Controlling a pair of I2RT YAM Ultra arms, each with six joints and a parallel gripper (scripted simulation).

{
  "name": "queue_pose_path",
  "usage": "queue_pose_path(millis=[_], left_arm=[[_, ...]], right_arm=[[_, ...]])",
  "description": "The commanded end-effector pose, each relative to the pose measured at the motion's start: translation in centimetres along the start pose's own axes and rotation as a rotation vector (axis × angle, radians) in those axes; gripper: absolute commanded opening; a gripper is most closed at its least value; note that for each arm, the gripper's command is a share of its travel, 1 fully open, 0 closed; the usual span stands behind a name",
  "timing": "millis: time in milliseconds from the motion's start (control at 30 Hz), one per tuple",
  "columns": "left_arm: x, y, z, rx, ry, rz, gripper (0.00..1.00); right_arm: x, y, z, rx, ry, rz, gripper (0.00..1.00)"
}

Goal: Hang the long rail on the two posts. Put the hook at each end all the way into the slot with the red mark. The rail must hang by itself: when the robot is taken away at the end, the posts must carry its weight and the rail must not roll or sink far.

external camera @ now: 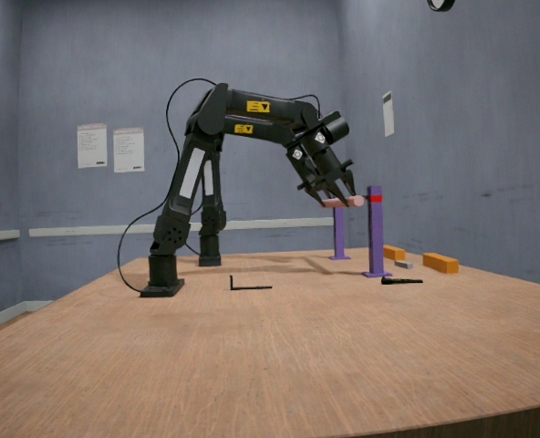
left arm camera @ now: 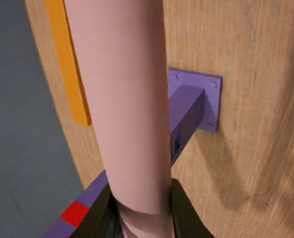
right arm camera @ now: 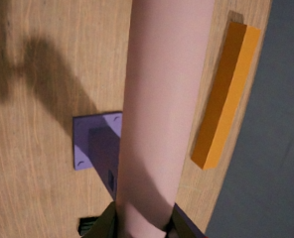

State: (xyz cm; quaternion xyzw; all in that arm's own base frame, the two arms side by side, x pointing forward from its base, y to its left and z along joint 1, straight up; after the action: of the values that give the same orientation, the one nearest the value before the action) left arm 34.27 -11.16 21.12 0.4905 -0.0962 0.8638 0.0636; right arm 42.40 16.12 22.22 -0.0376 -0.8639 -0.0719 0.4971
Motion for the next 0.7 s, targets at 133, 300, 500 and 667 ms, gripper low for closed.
queue_pose_path(millis=[133, 300, 500, 667], left_arm=[[0.6, -0.2, 2.8, 0.000, 0.074, -0.009, 0.19], [0.3, -0.3, 3.3, 0.005, 0.073, -0.006, 0.19], [0.3, -0.3, 3.3, 0.005, 0.073, -0.006, 0.19], [0.5, -0.5, 3.4, 0.009, 0.079, -0.002, 0.19]], right_arm=[[1.5, 0.1, -2.5, -0.005, -0.056, -0.027, 0.19], [1.1, 0.2, -3.1, -0.012, -0.062, -0.026, 0.19], [1.1, 0.2, -3.1, -0.012, -0.062, -0.026, 0.19], [1.3, 0.3, -3.3, -0.009, -0.069, -0.029, 0.19]])
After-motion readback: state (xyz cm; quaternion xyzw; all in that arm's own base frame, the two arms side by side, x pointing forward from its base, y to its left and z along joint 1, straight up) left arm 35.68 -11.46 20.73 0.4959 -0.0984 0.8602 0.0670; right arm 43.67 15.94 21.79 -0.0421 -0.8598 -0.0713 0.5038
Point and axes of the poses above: on each arm, the point where the finger pads meet when closed, its own x axis back along the fingers, its own z axis across the jaws, y = z × x, the point moved 5 cm from there along x, back along the fingers, and after that the axes turned 12 degrees about -x, right-handed, at the moved point
